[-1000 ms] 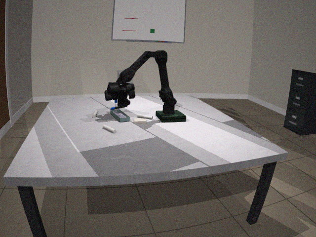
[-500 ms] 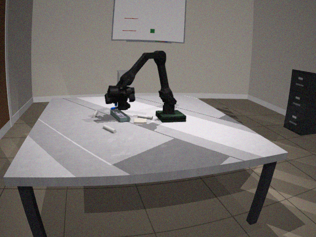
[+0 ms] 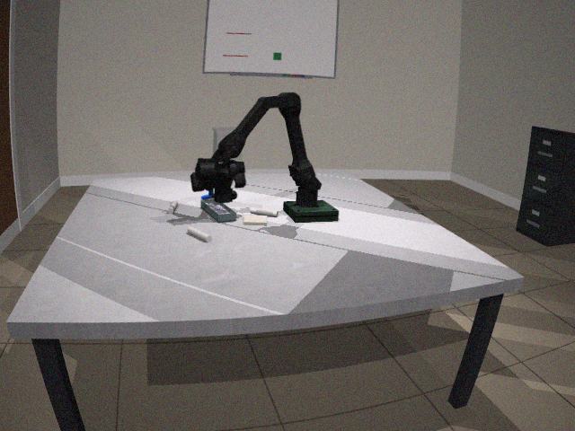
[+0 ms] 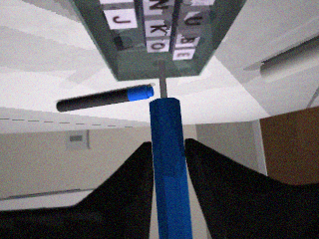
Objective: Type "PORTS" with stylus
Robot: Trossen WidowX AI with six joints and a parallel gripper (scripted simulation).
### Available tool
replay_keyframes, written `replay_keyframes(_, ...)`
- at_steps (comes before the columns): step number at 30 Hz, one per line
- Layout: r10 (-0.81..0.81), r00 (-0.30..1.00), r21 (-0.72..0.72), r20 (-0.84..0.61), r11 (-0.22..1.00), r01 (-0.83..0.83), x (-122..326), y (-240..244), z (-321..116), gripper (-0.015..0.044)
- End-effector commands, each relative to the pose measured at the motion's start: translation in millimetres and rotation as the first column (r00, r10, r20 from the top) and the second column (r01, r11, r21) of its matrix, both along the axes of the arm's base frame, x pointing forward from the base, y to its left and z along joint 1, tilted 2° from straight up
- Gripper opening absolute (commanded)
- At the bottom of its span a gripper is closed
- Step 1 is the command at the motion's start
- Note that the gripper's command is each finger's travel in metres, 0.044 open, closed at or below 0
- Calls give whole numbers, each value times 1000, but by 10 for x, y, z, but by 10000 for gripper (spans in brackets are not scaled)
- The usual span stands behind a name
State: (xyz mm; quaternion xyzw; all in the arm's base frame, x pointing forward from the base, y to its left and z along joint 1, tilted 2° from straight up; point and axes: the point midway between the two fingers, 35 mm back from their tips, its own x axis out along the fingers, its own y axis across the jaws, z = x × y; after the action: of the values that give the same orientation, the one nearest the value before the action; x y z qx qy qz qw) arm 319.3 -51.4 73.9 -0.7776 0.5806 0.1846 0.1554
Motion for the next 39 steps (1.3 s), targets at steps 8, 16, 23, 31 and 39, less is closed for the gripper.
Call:
replay_keyframes(8,1,1000,-5,-3,1000,-1,-1,-7,-60,81)
replay_keyframes(16,1,1000,-5,-3,1000,-1,0,-8,-93,81)
replay_keyframes(23,1,1000,-5,-3,1000,-1,0,-9,-100,81)
replay_keyframes(31,1,1000,-5,-3,1000,-1,2,-4,4,81)
replay_keyframes(39,1,1000,-5,-3,1000,-1,-11,4,275,81)
